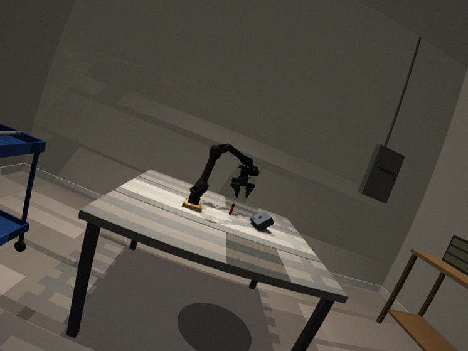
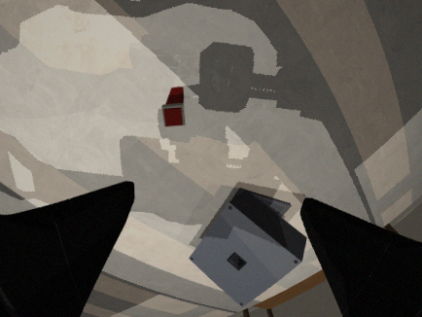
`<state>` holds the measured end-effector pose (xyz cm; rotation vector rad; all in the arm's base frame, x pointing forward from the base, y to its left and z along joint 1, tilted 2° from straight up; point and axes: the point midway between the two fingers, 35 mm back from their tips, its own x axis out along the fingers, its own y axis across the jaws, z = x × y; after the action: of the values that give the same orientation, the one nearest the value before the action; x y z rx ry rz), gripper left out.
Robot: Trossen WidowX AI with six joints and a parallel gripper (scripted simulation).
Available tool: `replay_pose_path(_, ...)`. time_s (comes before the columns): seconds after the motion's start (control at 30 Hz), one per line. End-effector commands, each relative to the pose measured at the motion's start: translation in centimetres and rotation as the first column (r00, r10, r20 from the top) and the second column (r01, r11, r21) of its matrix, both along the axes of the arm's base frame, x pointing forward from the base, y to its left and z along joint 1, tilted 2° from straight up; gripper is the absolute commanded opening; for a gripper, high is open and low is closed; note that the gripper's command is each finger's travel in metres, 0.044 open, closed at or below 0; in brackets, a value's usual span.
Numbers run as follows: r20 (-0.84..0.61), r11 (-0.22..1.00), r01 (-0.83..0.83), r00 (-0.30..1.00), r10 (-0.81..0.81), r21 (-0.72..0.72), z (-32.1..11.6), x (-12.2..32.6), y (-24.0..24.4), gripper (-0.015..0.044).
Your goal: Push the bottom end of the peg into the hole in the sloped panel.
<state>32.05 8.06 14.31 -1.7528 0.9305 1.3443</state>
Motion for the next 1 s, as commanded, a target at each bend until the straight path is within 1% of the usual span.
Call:
replay_pose_path(0.0,-0.110,0.995,-0.080,0.990,0.086,0.057,-2.0,-1.4,0.0,0.0440)
replay_pose_path(0.17,-0.200,0.980,-0.147,0.965,0.172,0.134,-3.7,-2.8,0.0,0.0440)
replay_pose_path(0.53,-0.203,0.979,-0.149,0.963,0.175,0.137,-3.9,-2.7,0.0,0.0440)
replay_pose_path(0.97,-0.203,0.979,-0.149,0.963,0.175,0.137,-6.0,-2.6,0.1,0.0440)
